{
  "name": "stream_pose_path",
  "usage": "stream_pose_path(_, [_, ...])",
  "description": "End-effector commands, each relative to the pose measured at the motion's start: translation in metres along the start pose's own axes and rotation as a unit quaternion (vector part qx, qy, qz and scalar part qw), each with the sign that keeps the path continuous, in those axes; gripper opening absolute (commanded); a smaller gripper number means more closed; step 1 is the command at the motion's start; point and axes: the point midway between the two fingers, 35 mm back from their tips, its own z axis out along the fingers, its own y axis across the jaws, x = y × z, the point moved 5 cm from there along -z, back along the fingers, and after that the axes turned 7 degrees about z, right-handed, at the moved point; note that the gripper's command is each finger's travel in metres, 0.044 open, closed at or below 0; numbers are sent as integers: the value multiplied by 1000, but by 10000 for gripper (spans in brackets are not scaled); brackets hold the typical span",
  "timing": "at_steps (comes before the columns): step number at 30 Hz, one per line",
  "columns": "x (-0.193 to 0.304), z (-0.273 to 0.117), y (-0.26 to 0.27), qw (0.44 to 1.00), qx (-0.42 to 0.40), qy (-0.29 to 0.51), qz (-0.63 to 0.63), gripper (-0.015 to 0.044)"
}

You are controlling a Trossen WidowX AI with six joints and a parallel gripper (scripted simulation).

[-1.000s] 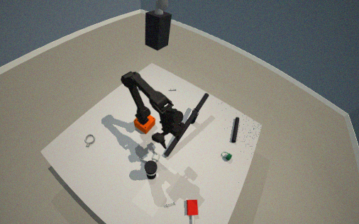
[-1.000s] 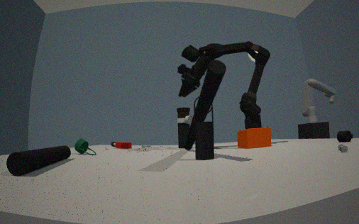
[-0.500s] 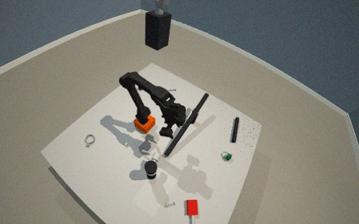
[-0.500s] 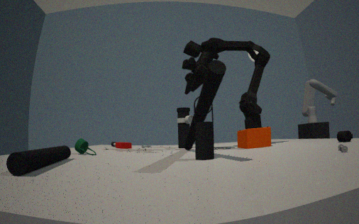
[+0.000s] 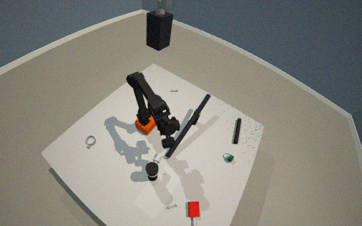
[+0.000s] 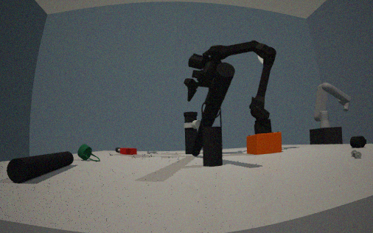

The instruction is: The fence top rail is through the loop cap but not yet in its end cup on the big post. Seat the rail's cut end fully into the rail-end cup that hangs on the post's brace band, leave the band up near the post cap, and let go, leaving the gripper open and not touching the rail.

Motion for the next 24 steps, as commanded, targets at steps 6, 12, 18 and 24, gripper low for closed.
stream_pose_path(6, [75, -6, -45, 937, -10, -51, -345, 440])
stream_pose_path(12, [97, -11, -52, 885, 11, -64, -462, 440])
stream_pose_path(18, [99, -11, -53, 864, 16, -65, -500, 440])
stream_pose_path(24, [99, -11, -53, 864, 16, -65, -500, 440])
